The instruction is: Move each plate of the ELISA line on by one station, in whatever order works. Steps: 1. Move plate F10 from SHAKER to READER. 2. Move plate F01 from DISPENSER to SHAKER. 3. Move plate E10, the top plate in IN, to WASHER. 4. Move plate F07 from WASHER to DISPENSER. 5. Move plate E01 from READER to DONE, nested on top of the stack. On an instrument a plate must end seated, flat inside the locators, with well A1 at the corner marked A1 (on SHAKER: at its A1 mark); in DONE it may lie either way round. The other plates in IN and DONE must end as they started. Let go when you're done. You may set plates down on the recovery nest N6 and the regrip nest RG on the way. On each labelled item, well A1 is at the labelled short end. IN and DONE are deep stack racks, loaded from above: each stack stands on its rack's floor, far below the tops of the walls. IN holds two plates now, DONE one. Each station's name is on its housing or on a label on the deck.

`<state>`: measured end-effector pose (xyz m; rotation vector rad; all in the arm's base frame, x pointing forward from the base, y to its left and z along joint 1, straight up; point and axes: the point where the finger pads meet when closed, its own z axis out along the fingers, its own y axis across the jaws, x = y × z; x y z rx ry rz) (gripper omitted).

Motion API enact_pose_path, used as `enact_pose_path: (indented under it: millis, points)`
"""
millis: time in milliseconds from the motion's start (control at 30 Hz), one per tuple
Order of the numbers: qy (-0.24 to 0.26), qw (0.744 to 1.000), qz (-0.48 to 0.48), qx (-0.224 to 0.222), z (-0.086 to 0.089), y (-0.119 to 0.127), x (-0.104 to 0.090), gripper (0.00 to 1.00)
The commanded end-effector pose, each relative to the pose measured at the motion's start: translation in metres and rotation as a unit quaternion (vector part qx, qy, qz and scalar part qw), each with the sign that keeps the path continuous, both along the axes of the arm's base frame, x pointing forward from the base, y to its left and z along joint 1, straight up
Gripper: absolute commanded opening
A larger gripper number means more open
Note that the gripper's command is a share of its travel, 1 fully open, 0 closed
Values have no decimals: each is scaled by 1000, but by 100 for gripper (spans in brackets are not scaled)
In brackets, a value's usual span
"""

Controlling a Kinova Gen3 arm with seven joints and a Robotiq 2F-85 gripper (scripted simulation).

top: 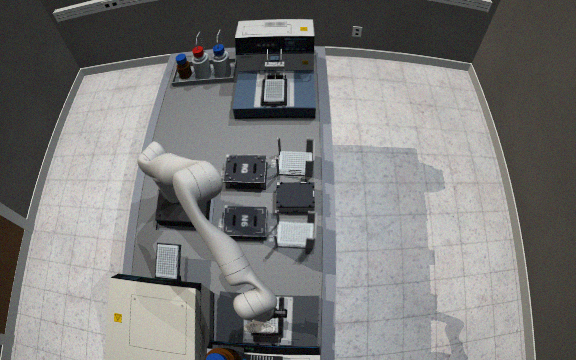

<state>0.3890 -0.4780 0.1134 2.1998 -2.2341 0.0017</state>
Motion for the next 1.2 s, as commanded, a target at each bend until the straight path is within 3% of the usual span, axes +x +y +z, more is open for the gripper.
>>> enact_pose_path:
  millis: [0,1167]
  points:
    - [0,1000,-1,-3,10,-1,0,94]
    - [0,1000,-1,-3,51,0,0,94]
